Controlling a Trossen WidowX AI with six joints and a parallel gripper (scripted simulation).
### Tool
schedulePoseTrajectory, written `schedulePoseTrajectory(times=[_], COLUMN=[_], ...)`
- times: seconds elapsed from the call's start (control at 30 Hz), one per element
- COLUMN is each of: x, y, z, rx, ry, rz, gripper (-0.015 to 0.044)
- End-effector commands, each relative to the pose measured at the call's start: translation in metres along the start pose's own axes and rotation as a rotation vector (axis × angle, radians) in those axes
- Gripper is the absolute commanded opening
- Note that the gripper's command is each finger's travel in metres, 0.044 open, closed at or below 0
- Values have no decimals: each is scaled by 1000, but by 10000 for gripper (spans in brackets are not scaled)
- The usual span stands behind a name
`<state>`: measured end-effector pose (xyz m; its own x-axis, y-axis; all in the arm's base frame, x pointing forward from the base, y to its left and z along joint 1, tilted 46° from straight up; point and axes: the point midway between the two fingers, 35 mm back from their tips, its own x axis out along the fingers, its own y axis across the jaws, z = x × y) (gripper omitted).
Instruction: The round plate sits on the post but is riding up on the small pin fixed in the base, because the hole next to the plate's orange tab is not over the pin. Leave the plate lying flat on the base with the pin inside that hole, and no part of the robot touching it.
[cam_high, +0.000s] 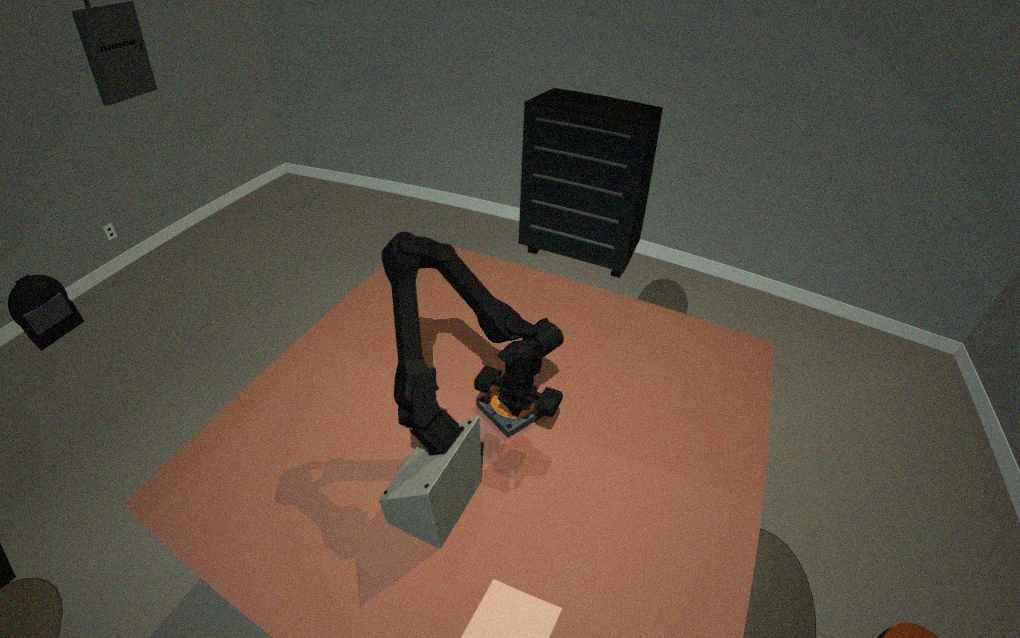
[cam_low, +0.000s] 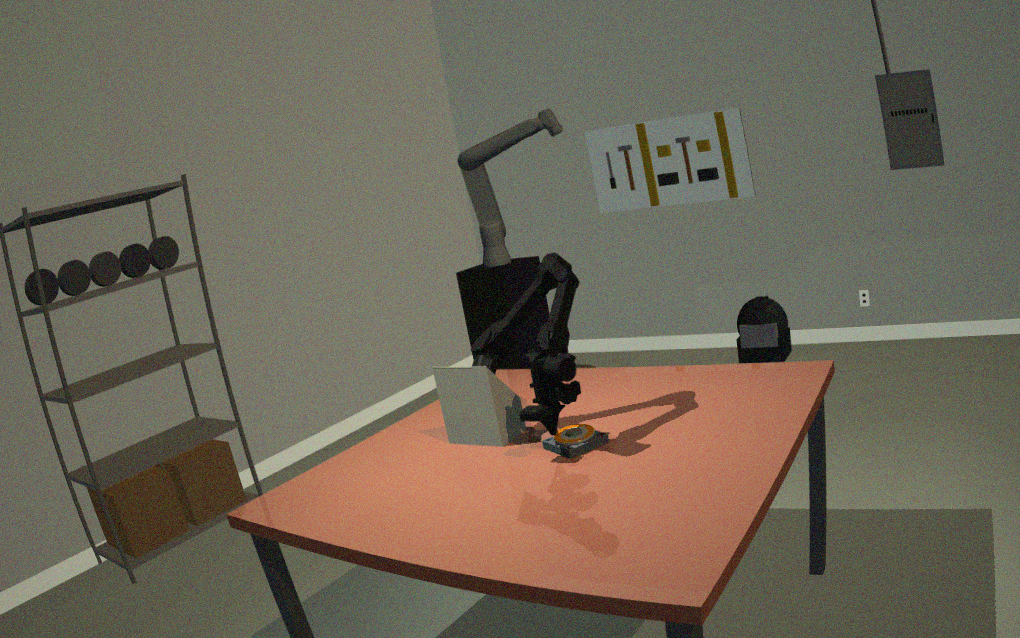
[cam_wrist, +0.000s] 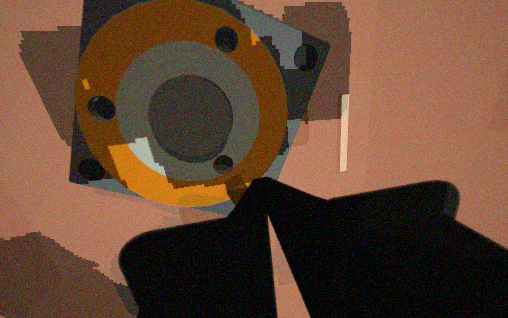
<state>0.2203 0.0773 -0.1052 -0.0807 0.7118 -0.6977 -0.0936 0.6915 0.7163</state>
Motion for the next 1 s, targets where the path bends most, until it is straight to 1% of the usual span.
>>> schedulePoseTrajectory(times=[0.0, 0.97], x=[0, -3], y=[6, 31], z=[-3, -10], rx=[2, 2], ry=[3, 3], rz=[5, 7], gripper=[0, 0])
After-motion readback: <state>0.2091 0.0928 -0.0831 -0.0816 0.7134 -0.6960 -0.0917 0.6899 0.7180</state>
